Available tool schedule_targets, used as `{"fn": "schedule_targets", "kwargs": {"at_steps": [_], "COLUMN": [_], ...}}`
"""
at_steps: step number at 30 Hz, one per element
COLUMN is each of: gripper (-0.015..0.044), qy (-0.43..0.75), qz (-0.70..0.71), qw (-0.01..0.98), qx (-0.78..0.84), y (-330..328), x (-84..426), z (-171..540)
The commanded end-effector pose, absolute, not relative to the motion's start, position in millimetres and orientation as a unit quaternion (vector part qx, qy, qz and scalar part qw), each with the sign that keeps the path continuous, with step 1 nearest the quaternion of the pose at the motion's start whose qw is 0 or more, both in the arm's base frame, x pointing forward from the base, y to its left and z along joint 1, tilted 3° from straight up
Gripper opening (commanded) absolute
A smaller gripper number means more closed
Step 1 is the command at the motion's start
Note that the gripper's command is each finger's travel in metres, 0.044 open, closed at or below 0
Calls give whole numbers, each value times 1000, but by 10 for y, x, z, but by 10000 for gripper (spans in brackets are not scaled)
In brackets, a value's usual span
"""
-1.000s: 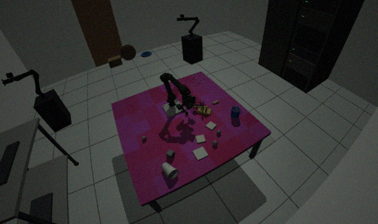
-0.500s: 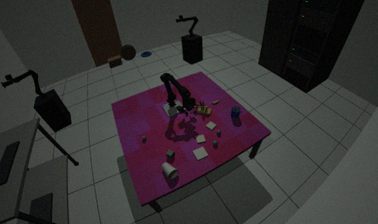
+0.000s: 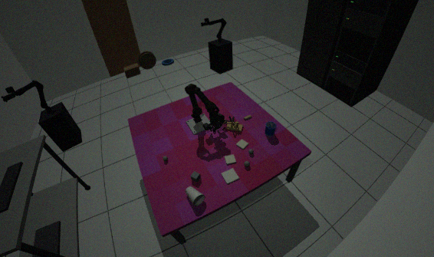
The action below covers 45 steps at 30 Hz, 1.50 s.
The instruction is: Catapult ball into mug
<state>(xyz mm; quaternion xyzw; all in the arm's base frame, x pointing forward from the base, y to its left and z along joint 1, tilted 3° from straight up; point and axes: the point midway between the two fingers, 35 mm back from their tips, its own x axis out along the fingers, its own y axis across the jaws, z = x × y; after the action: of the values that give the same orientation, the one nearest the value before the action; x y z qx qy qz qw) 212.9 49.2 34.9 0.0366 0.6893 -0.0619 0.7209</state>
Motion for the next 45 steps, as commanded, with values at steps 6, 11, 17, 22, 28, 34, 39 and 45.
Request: {"fn": "schedule_targets", "kwargs": {"at_steps": [6,11,17,22,28,34,39,45], "gripper": [155,122,4,0,0,0,0,0], "qy": [692,692,692,692,692,692,692,695], "qz": [-63,-63,-63,-63,-63,-63,-63,-58], "qw": [718,718,718,718,718,718,718,716], "qx": [33,33,33,33,33,33,33,27], "y": [483,483,490,510,524,528,522,539], "x": [2122,2122,2139,2179,2191,2162,2108,2094], "z": [307,307,376,621,926,1236,1495,1566]}}
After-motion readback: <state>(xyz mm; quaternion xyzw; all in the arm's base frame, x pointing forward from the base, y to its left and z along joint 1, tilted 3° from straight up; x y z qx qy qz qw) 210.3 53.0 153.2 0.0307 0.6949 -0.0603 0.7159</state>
